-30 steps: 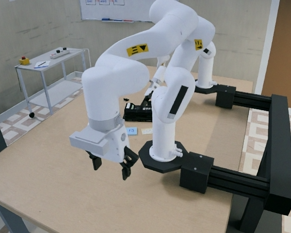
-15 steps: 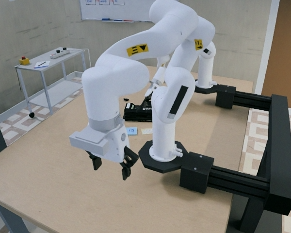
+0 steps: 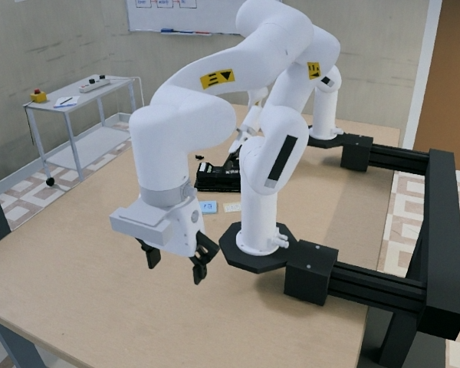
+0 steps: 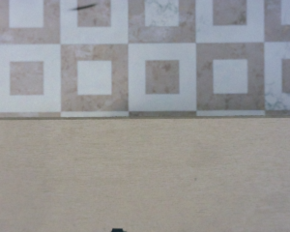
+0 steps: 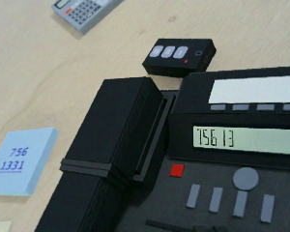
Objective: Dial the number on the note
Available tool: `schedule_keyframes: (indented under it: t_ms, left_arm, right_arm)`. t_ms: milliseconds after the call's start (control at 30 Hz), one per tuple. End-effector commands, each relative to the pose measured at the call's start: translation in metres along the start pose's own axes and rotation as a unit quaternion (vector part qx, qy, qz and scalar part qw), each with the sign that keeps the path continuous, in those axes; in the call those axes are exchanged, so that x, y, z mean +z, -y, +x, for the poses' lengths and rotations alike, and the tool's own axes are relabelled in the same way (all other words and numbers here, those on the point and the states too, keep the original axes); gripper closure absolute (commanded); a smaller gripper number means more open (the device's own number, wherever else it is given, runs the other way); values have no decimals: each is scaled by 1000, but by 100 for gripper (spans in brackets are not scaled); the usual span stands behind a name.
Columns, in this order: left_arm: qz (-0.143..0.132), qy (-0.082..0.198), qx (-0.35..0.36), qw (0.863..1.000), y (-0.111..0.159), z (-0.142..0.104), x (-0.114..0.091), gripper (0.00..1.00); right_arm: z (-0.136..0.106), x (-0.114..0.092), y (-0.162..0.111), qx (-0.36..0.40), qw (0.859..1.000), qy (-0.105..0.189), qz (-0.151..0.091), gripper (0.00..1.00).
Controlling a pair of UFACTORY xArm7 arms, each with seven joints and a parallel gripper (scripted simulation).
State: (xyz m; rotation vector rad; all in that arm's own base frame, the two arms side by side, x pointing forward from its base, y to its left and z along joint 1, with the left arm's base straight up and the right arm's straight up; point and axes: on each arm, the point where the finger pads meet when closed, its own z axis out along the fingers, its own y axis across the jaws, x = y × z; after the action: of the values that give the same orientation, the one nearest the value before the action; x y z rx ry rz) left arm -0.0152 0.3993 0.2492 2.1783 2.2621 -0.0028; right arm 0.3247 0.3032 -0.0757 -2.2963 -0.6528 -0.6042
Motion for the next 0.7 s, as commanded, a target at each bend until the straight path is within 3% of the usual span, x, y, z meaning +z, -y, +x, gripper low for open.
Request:
schedule_keyframes:
  t_ms: [0, 667]
  left_arm:
    - [0, -1, 0, 1000, 0, 0, -1, 0]
    - [0, -1, 0, 1000, 0, 0, -1, 0]
  right_arm:
    - [0, 0, 0, 0, 1000, -1, 0, 100]
    - [0, 1, -1, 0, 1000, -1, 0, 100]
